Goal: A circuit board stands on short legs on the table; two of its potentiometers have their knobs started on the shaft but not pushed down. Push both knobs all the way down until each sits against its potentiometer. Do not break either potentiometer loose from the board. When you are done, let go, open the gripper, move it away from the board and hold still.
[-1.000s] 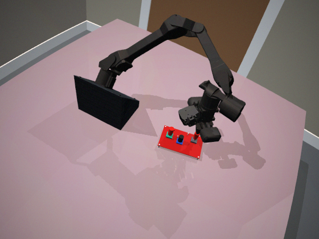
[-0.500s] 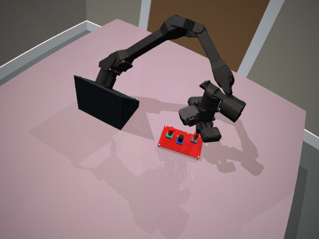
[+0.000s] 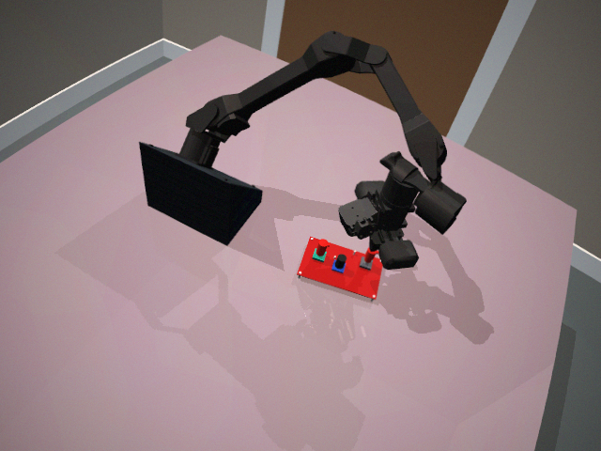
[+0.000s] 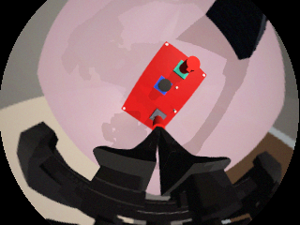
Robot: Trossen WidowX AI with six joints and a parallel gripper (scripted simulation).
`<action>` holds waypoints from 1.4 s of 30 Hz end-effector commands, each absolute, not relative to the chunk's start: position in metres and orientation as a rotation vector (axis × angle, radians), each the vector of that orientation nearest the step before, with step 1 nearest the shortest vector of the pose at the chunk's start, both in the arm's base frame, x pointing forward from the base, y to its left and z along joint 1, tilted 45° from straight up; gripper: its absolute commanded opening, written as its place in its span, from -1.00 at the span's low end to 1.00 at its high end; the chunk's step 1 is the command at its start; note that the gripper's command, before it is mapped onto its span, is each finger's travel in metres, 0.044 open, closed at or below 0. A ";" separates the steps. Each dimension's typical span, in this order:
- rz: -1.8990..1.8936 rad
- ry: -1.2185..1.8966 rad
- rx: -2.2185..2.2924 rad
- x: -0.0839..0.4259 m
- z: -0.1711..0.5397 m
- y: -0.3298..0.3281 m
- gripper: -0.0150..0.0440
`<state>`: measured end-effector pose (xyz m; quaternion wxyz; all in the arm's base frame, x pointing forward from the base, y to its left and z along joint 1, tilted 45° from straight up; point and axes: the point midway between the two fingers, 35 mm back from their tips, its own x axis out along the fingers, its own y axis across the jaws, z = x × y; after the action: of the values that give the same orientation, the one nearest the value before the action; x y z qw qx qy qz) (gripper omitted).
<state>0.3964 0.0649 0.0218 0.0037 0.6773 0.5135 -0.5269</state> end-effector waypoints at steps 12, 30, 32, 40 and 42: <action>-1.653 1.616 2.121 0.396 0.029 0.059 -0.05; -1.663 1.602 2.115 0.242 0.023 0.001 1.00; -1.662 1.606 2.115 0.225 0.022 0.000 1.00; -1.662 1.607 2.115 0.223 0.022 0.000 1.00; -1.662 1.607 2.115 0.223 0.022 0.000 1.00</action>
<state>0.2256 0.0007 0.0228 0.0012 0.6763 0.5123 -0.5294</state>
